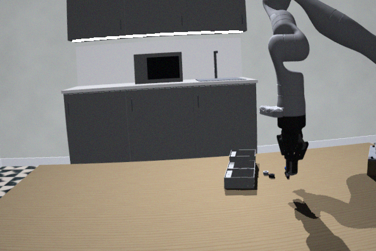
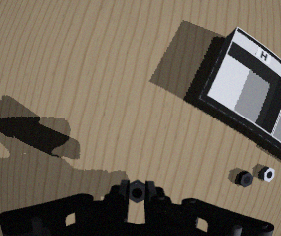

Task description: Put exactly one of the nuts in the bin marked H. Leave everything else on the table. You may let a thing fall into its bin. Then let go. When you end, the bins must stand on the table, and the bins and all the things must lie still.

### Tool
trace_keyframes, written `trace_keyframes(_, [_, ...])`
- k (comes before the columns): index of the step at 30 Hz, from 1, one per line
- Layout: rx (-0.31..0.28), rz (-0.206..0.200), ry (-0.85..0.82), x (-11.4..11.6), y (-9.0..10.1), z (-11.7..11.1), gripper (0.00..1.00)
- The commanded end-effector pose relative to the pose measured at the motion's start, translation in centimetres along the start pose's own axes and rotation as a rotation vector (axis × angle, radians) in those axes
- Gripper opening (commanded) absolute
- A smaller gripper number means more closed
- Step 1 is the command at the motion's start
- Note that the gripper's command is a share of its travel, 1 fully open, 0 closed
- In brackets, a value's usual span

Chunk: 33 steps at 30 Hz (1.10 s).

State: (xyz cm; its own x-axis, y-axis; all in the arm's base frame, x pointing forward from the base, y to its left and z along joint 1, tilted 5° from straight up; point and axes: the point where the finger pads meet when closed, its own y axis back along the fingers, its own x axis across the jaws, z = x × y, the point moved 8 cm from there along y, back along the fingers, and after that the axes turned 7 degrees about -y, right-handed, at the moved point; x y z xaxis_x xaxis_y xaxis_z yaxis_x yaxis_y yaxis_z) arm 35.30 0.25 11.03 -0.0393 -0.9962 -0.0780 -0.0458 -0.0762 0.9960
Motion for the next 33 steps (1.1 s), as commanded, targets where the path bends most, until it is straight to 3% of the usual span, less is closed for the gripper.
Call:
trace_keyframes(1, [0.015, 0.009, -0.009, 0.5, 0.9, -0.3, 0.11])
trace_keyframes(28, [0.015, 0.009, -0.009, 0.4, 2.2, -0.3, 0.11])
trace_keyframes(33, [0.015, 0.009, -0.009, 2.4, 2.3, -2.6, 0.11])
